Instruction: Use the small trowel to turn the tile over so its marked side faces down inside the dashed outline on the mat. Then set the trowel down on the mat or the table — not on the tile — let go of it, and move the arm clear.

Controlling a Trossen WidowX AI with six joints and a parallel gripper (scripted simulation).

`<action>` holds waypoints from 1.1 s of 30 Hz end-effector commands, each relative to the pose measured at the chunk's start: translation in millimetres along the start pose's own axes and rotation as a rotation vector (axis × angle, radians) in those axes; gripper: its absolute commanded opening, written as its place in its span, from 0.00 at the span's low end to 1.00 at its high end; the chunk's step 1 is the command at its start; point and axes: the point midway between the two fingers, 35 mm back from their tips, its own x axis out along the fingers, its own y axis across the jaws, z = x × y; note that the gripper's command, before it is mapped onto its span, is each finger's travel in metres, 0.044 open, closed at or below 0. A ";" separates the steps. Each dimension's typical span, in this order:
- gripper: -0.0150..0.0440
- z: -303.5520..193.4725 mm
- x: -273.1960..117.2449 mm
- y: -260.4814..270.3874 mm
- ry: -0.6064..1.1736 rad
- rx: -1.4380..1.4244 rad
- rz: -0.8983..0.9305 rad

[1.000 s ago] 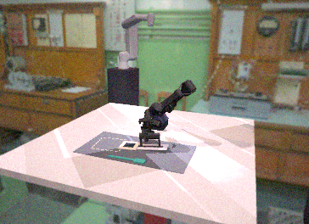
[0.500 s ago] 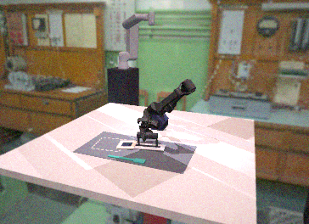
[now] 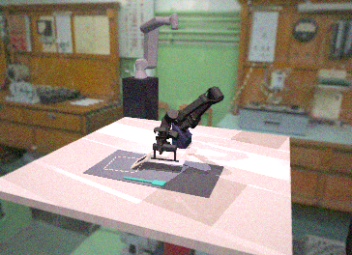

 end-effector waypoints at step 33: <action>0.25 -62.6 -13.1 -23.2 0.003 -0.020 -0.019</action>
